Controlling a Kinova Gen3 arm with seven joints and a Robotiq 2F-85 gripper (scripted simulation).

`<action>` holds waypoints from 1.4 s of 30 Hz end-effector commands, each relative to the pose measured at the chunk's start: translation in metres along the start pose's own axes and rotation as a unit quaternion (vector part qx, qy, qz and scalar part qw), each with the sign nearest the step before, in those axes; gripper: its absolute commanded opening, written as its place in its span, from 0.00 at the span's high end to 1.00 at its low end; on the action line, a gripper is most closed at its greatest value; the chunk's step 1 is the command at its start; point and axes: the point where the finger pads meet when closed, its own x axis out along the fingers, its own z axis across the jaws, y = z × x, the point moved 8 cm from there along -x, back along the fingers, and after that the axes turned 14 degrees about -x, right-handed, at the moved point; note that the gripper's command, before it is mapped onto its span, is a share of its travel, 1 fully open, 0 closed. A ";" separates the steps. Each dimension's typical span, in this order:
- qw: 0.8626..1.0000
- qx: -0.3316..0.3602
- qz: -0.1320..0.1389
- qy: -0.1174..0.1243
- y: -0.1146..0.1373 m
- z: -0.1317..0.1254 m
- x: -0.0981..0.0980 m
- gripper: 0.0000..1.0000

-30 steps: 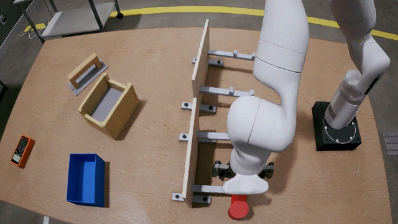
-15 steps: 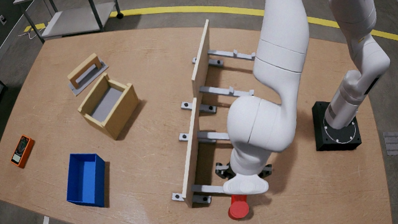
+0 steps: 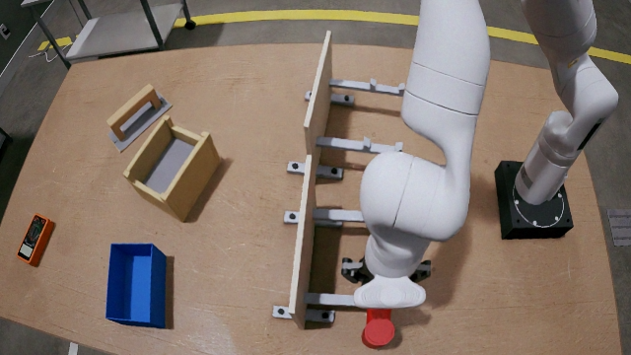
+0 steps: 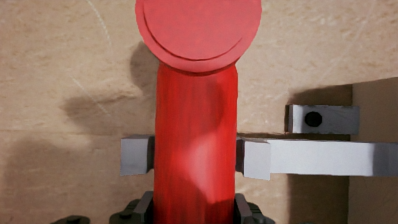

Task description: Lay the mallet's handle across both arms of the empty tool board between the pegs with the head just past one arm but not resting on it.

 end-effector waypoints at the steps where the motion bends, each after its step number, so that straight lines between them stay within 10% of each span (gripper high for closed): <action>1: 1.000 0.000 0.000 0.000 0.000 0.000 0.000 0.90; 14: 1.000 0.001 0.000 -0.001 0.000 0.001 -0.019 0.90; 27: 1.000 0.000 0.000 -0.001 0.000 0.000 -0.097 0.90; 42: 1.000 0.000 0.001 0.000 -0.021 0.003 -0.101 0.90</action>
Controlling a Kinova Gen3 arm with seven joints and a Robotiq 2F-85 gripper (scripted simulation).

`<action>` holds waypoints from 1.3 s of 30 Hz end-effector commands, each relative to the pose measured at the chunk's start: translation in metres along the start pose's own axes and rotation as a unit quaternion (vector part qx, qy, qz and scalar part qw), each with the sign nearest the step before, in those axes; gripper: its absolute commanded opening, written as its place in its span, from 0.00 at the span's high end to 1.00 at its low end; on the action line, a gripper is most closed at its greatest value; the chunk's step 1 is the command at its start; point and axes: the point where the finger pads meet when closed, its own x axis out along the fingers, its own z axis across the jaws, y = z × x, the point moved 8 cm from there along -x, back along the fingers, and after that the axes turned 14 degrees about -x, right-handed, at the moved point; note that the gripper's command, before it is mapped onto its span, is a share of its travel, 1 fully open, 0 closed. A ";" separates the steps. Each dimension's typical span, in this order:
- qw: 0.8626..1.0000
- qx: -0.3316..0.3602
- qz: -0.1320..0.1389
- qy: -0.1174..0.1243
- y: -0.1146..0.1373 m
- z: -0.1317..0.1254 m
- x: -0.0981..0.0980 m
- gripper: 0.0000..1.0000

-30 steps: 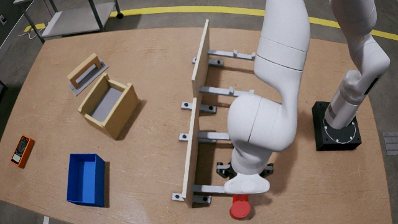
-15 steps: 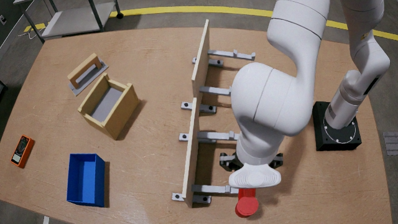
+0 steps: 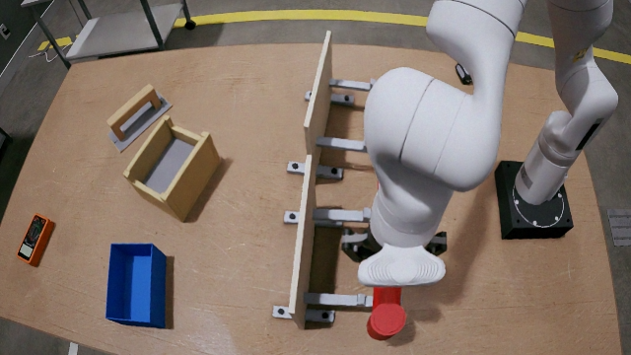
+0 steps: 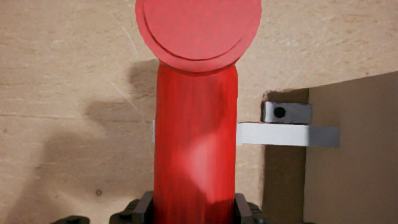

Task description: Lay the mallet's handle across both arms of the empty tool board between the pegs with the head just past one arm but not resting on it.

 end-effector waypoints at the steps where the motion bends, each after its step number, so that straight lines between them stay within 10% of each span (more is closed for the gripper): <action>1: 1.000 0.006 0.001 -0.001 -0.022 0.003 -0.002 0.90; 39: 1.000 0.006 0.001 -0.003 -0.248 -0.052 -0.010 0.90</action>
